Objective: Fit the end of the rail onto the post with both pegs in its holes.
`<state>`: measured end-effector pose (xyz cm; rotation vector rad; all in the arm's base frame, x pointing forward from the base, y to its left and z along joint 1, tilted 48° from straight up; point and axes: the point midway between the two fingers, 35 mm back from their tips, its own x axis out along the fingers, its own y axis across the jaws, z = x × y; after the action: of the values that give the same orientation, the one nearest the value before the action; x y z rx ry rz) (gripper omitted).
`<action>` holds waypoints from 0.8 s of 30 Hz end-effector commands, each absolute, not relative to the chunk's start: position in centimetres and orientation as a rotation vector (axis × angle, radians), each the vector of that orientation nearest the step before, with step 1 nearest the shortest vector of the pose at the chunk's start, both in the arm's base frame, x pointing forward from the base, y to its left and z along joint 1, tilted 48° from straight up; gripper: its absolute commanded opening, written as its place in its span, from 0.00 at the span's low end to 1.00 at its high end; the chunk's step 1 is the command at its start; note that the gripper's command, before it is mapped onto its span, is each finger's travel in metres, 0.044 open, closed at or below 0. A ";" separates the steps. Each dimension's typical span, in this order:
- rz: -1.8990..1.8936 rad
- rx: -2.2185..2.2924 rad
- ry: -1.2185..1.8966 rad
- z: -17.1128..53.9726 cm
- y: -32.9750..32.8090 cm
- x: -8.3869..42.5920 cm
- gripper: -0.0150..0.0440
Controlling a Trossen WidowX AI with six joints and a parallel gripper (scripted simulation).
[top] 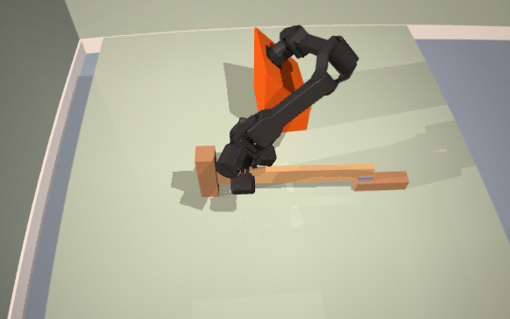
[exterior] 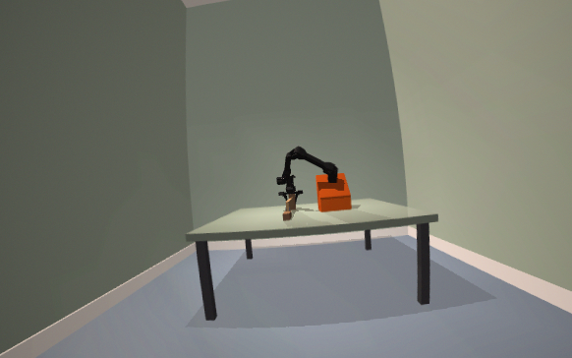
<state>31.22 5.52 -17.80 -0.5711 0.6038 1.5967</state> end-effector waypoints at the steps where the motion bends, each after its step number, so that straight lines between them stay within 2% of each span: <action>1: 1.596 -0.571 0.604 -17.8 5.5 31.2 0.88; 4: 1.596 -0.571 0.604 -17.8 5.5 31.2 1.00; 8: 1.596 -0.572 0.604 -17.5 5.5 31.2 1.00; 13: 1.593 -0.578 0.609 -13.6 5.4 31.5 1.00; 24: 1.593 -0.578 0.609 -13.6 5.4 31.5 1.00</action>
<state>31.71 5.39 -13.52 -0.5862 0.5987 1.5916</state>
